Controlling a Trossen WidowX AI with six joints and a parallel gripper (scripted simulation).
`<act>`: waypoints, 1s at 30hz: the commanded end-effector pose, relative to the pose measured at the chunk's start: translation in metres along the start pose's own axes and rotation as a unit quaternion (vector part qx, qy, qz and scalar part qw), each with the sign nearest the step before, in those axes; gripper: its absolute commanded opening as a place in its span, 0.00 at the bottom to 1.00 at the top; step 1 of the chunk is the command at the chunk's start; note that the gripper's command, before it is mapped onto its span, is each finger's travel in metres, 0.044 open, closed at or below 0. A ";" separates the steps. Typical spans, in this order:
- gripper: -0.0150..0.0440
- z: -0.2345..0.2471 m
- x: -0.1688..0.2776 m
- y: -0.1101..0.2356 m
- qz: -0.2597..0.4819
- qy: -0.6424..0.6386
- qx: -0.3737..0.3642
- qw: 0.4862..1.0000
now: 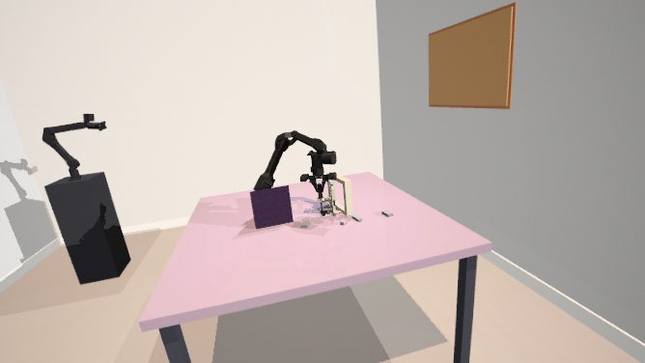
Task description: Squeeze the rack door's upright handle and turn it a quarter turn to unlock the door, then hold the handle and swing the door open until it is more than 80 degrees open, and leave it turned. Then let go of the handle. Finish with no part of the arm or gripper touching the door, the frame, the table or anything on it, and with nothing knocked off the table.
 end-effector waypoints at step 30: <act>0.27 0.074 -0.030 -0.001 -0.002 -0.274 -0.002 0.962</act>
Point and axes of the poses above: the point midway between the two fingers, 35 mm back from their tips, its own y axis back along the fingers, its own z axis across the jaws, x = y × z, the point moved 10 cm from there along y, back along the fingers, and after that the axes turned 5 degrees about -y, right-handed, at the moved point
